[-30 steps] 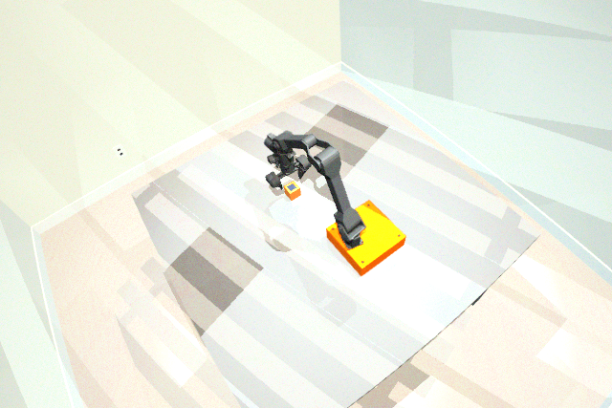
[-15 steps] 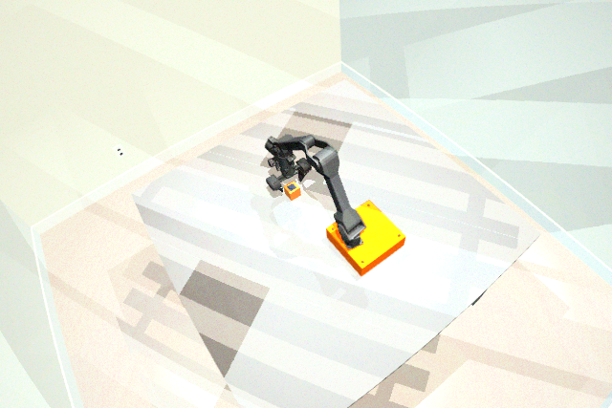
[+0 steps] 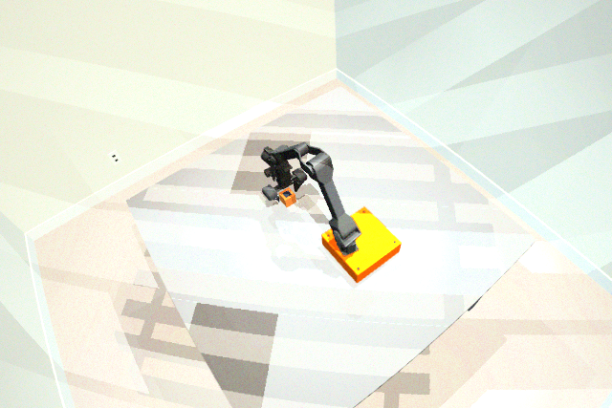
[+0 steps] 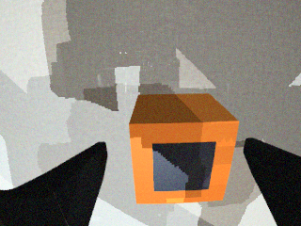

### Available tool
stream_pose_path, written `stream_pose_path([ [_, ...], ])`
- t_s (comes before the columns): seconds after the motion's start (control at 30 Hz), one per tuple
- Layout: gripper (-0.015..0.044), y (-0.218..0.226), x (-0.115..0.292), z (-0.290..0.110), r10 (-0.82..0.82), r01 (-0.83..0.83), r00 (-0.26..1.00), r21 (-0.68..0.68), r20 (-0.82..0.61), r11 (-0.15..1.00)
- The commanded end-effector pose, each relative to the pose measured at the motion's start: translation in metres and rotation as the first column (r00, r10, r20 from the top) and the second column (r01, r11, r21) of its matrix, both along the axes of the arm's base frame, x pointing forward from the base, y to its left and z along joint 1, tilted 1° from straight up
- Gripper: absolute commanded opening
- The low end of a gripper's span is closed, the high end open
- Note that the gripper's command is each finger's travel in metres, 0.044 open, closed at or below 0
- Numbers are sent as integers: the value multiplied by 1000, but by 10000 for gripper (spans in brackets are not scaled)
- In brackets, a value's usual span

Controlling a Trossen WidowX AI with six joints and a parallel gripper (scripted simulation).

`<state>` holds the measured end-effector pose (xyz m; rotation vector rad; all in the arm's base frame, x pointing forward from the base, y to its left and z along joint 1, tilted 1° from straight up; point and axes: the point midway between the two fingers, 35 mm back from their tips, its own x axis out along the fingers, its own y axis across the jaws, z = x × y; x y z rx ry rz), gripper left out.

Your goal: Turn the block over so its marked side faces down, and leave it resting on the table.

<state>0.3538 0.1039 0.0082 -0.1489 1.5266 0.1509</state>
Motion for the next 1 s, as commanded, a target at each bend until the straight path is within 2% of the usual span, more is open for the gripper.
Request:
stream_pose_path([
  [0.0, 335, -1, -1, -4, 3, -3, 1000, -7, -6, 1000],
  [0.13, 230, -1, -1, -4, 3, -3, 1000, -7, -6, 1000],
  [0.77, 103, -1, -1, -4, 3, -3, 1000, -7, -6, 1000],
  [0.9, 0, -1, -1, 15, 3, -3, 1000, -7, -6, 1000],
  [0.97, 0, -1, -2, 25, 3, -3, 1000, -7, -6, 1000],
])
